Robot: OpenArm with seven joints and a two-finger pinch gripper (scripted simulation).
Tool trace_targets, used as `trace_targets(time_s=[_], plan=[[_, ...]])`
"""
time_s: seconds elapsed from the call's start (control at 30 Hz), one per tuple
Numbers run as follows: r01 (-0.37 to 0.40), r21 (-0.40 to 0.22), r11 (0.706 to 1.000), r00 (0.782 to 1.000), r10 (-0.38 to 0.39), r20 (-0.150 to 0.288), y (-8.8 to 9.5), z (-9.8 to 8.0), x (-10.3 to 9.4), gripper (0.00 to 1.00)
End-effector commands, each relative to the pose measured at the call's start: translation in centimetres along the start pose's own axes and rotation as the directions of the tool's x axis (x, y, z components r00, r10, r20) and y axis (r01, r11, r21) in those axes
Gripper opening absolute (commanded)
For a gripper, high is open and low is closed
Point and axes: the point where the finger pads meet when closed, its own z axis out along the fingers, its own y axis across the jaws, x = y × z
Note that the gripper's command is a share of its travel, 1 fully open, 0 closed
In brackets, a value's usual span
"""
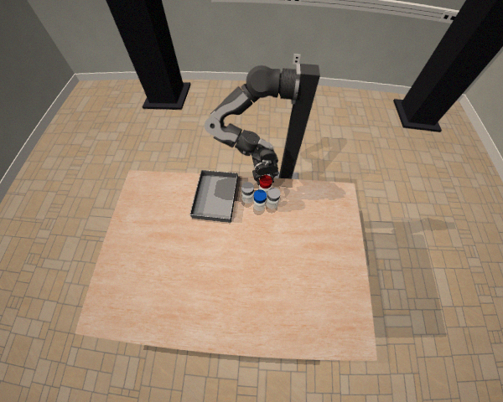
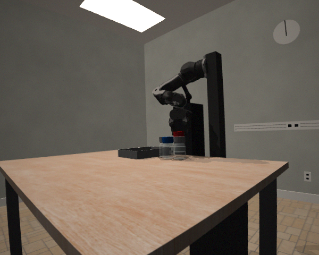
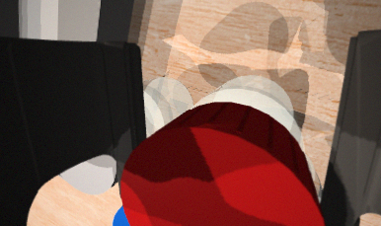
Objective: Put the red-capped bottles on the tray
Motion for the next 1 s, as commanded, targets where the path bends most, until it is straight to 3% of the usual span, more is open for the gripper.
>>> trace_targets(time_s=[0.0, 0.23, 0.57, 0.8, 0.97], plan=[[-0.004, 0.006, 1.000, 1.000, 0.004, -0.002, -0.1, -0.6, -0.1, 0.00], [-0.004, 0.006, 1.000, 1.000, 0.004, -0.002, -0.1, -0.6, -0.1, 0.00], [-0.006, 0.009, 1.000, 1.000, 0.006, 0.001, -0.1, -3.6, -0.1, 0.00], [-0.006, 0.009, 1.000, 1.000, 0.006, 0.001, -0.1, -3.6, -0.1, 0.00], [-0.004, 0.007, 1.000, 1.000, 0.004, 0.000, 0.0, -5.0, -0.1, 0.00]])
